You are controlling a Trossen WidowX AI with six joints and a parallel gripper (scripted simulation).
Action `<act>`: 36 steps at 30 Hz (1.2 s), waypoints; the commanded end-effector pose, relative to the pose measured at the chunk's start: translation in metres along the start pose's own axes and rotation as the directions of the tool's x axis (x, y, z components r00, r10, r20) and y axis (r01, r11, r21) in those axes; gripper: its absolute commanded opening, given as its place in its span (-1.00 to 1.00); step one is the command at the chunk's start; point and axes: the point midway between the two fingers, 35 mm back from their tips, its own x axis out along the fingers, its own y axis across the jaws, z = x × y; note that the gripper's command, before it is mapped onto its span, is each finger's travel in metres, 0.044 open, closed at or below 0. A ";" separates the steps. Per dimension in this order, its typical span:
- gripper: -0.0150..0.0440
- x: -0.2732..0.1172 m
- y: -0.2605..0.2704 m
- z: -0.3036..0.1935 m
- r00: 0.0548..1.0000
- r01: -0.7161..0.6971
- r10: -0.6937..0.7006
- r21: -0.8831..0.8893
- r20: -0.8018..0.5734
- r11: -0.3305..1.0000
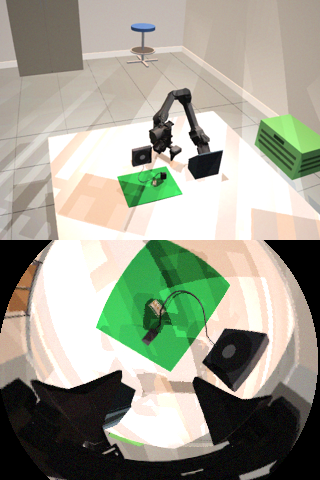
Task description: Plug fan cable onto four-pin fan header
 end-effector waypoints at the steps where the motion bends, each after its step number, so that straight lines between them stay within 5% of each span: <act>1: 1.00 -0.037 0.031 0.028 0.999 0.031 -0.041 0.549 0.007 0.835; 19: 1.00 -0.035 0.032 0.030 0.999 0.031 -0.042 0.542 0.008 0.840; 28: 1.00 0.061 0.026 0.030 0.999 0.036 -0.046 0.535 0.007 0.844; 36: 1.00 0.063 0.026 0.029 0.999 0.037 -0.047 0.535 0.006 0.844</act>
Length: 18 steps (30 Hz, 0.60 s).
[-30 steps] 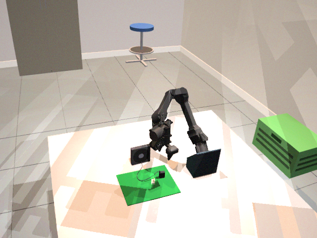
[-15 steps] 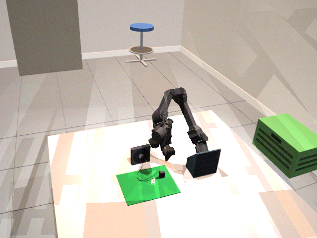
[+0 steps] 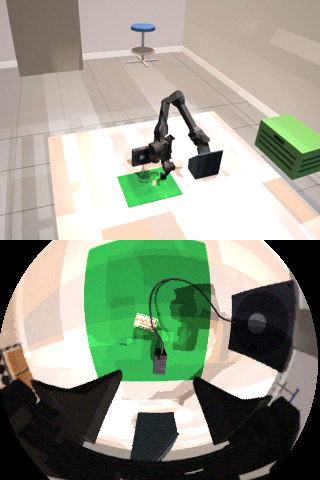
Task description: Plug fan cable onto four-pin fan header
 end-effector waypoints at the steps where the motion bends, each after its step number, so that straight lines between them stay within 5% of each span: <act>1: 1.00 0.005 -0.001 -0.003 1.000 0.008 -0.008 -0.010 -0.003 1.000; 18: 1.00 0.025 -0.001 -0.002 1.000 0.006 -0.006 -0.010 -0.003 1.000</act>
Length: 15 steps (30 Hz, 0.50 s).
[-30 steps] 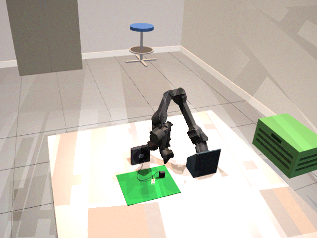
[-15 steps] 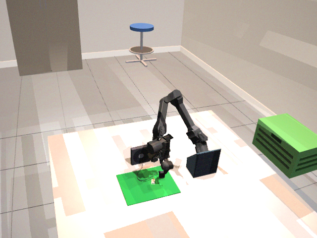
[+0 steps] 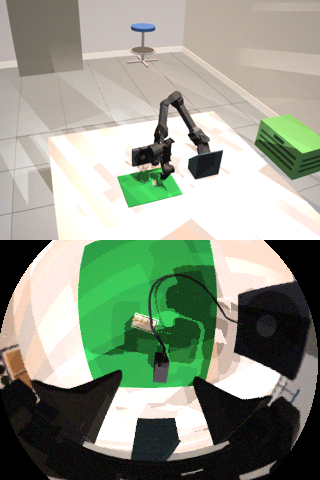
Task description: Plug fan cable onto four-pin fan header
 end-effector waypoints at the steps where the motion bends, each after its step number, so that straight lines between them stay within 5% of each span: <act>1: 1.00 0.009 -0.001 -0.004 1.000 0.008 -0.008 -0.011 -0.009 1.000; 15: 1.00 0.032 -0.002 -0.005 1.000 0.011 -0.011 -0.011 -0.009 1.000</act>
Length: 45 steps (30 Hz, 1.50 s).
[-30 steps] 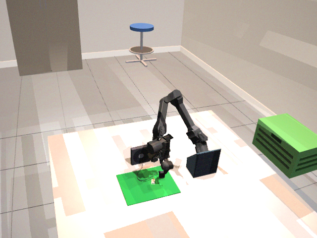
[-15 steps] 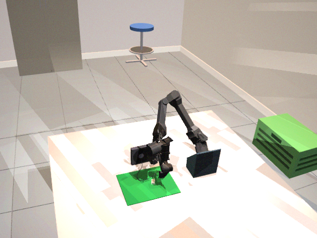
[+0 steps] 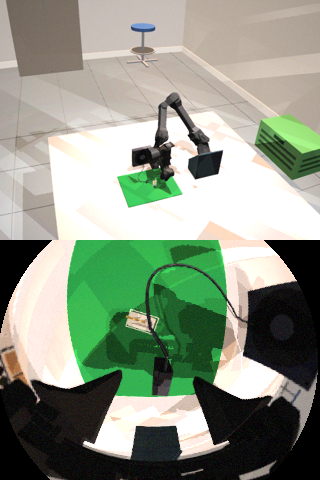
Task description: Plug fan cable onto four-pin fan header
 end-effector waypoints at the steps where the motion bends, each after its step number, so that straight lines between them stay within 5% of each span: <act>1: 1.00 0.009 -0.002 -0.005 1.000 0.009 -0.009 -0.011 -0.009 1.000; 13: 1.00 0.013 -0.002 -0.005 1.000 0.010 -0.010 -0.011 -0.010 1.000; 30: -0.49 0.011 -0.001 -0.003 1.000 0.004 -0.004 -0.003 -0.006 1.000; 45: -0.49 -0.039 0.001 -0.001 1.000 0.007 -0.007 0.012 -0.009 1.000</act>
